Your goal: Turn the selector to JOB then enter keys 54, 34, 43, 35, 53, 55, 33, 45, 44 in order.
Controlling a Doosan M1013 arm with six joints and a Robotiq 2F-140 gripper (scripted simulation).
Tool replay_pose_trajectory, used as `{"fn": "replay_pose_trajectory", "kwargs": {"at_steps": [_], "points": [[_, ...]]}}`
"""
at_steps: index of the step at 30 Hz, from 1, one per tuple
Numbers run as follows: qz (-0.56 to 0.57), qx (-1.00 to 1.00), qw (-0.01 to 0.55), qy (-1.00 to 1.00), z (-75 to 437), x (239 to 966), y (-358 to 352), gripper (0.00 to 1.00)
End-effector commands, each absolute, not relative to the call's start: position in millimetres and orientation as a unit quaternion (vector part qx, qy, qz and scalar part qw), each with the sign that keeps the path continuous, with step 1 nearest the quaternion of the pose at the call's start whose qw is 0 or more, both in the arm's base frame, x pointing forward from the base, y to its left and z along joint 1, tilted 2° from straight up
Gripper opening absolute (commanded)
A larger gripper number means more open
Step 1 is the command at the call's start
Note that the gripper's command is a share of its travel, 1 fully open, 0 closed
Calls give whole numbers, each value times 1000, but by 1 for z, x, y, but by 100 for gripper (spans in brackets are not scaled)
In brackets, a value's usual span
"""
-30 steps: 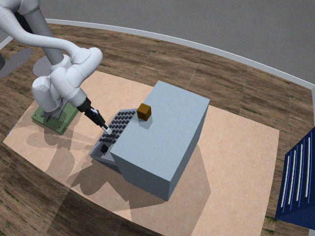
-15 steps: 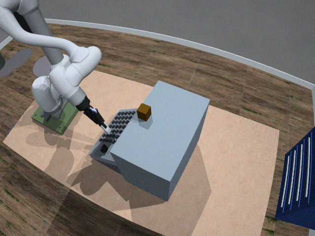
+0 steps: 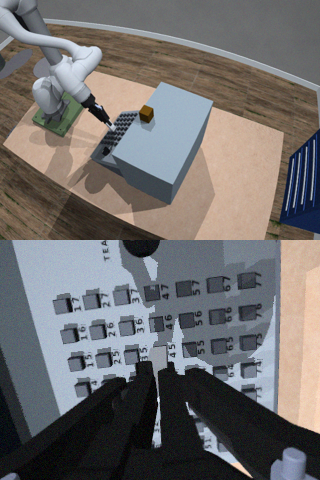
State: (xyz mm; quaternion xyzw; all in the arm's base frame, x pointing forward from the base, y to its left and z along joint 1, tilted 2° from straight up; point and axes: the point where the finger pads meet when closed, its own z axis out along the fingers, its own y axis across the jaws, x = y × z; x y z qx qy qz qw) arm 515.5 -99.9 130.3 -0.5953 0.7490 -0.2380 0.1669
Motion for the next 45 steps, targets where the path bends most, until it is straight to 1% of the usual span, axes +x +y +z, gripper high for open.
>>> {"fn": "replay_pose_trajectory", "kwargs": {"at_steps": [1,22,45], "points": [[-238,-596,167,748,130,516,-98,0],[-238,-596,167,748,113,528,-101,0],[-238,-596,167,748,112,528,-101,0]]}}
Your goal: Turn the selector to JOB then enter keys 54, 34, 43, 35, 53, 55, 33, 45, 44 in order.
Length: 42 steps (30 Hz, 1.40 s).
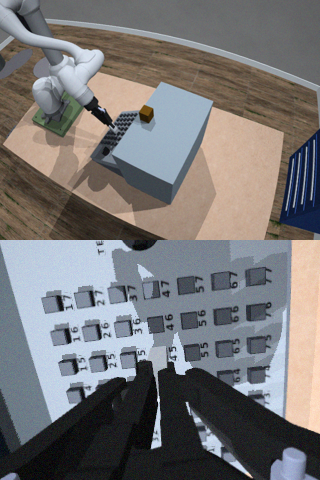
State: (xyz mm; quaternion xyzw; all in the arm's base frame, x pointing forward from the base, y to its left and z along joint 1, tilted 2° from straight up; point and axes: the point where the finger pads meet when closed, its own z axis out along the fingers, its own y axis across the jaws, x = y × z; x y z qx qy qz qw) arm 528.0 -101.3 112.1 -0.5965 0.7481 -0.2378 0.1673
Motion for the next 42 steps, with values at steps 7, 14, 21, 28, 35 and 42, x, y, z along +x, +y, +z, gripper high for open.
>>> {"fn": "replay_pose_trajectory", "kwargs": {"at_steps": [7,14,21,28,35,42], "points": [[-238,-596,167,748,111,529,-101,0],[-238,-596,167,748,109,530,-102,0],[-238,-596,167,748,106,532,-102,0],[-238,-596,167,748,103,534,-103,0],[-238,-596,167,748,101,535,-103,0],[-238,-596,167,748,100,536,-103,0]]}}
